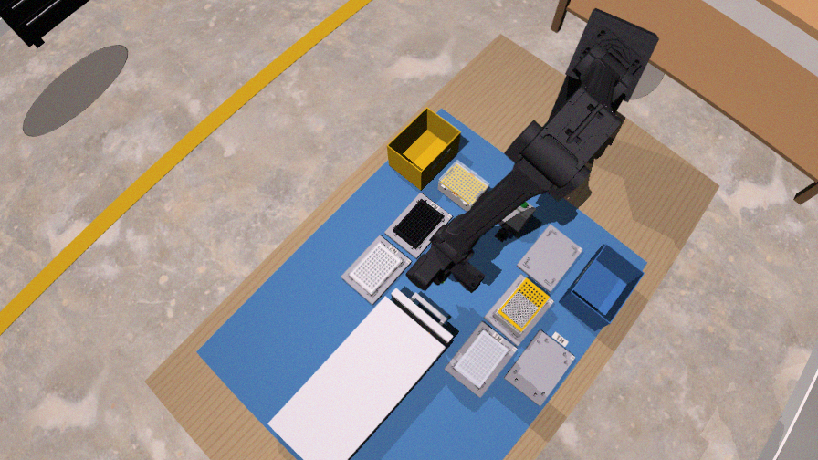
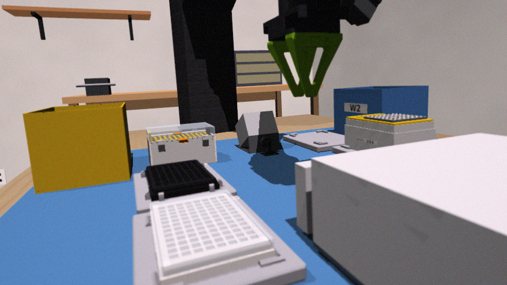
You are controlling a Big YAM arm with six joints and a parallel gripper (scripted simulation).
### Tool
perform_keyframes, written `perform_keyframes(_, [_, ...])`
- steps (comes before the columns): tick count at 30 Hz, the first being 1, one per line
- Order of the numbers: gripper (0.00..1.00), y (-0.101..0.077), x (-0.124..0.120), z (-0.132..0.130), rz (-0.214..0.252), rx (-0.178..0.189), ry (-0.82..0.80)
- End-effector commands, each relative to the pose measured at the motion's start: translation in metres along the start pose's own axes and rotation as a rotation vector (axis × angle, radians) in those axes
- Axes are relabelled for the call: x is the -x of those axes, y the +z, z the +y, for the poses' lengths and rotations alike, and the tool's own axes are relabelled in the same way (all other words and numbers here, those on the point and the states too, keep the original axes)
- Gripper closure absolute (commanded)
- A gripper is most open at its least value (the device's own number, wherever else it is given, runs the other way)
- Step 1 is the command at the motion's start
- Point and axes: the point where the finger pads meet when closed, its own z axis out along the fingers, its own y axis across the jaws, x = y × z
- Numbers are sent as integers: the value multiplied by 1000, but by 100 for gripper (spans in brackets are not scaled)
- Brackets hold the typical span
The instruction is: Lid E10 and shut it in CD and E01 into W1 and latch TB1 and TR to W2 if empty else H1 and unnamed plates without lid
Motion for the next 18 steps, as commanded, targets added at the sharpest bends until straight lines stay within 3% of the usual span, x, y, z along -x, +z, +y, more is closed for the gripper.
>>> perform_keyframes(1, [70,3,5,-7,-2,15,16])
perform_keyframes(10, [70,2,23,-46,-6,2,11])
perform_keyframes(18, [70,7,31,-66,-5,8,13])
